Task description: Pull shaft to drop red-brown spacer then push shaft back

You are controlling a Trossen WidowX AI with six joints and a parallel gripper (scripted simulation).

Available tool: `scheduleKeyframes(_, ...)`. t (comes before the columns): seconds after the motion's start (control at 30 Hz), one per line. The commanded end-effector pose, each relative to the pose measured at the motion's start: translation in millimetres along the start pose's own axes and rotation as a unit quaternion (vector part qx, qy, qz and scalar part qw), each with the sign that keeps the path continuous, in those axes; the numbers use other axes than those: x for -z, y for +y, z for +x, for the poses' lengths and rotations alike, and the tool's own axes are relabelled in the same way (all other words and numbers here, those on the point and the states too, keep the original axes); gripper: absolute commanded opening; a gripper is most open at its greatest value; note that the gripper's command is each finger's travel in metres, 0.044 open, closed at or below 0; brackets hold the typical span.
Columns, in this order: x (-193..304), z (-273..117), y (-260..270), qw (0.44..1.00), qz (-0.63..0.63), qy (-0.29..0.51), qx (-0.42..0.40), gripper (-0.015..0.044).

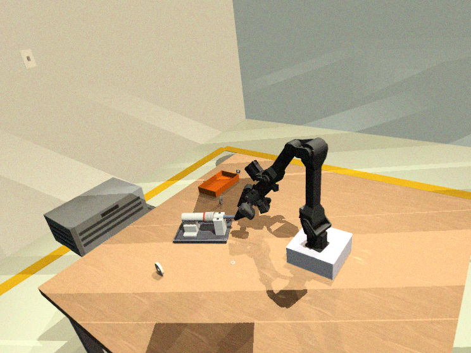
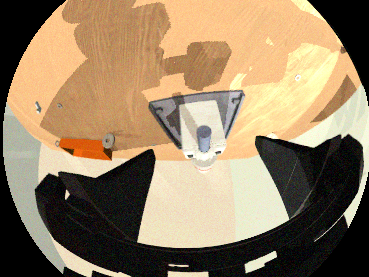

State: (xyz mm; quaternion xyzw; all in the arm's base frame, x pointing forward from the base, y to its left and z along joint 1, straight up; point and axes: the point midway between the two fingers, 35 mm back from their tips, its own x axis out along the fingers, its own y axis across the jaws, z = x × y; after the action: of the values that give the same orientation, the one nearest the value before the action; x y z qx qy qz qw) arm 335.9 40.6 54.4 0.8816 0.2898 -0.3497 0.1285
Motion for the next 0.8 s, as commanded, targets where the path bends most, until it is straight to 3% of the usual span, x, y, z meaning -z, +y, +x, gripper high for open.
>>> scheduleKeyframes(0.0,-3.8,3.7,0.9,1.0,0.005,0.03,0.001,0.044)
scheduleKeyframes(0.17,-14.6,4.3,-0.9,0.992,0.003,0.123,0.002,0.044)
scheduleKeyframes(0.77,-14.9,4.0,-1.2,0.992,0.003,0.126,0.002,0.044)
